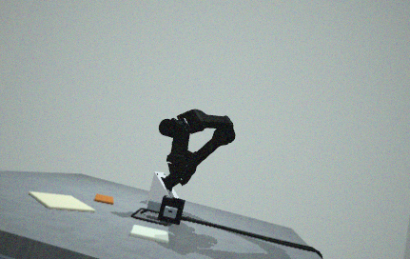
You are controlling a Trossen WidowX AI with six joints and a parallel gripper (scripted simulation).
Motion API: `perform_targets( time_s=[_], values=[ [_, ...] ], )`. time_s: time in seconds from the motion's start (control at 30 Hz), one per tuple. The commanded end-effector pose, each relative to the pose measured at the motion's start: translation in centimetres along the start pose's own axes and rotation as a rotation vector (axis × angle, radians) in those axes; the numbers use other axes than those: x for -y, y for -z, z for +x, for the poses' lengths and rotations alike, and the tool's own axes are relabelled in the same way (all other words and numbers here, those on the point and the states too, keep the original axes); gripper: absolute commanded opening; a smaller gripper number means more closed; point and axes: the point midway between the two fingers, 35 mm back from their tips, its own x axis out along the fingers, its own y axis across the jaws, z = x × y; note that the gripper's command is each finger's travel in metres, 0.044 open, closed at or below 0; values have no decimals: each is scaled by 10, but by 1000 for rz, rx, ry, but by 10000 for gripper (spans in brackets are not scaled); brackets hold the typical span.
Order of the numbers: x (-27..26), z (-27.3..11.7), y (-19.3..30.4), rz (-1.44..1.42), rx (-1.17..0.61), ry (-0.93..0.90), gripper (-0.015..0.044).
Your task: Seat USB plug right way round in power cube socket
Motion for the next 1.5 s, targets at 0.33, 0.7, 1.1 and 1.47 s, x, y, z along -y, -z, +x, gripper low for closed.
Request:
perform_targets(
  time_s=[0.33, 0.7, 1.1, 1.47],
  values=[
    [0, 2, -1, -3, 16, 0, 0],
    [0, 3, -2, -3, 20, 0, 0],
    [0, 5, -2, -3, 20, 0, 0],
    [0, 6, -1, -3, 20, 0, 0]
  ],
)
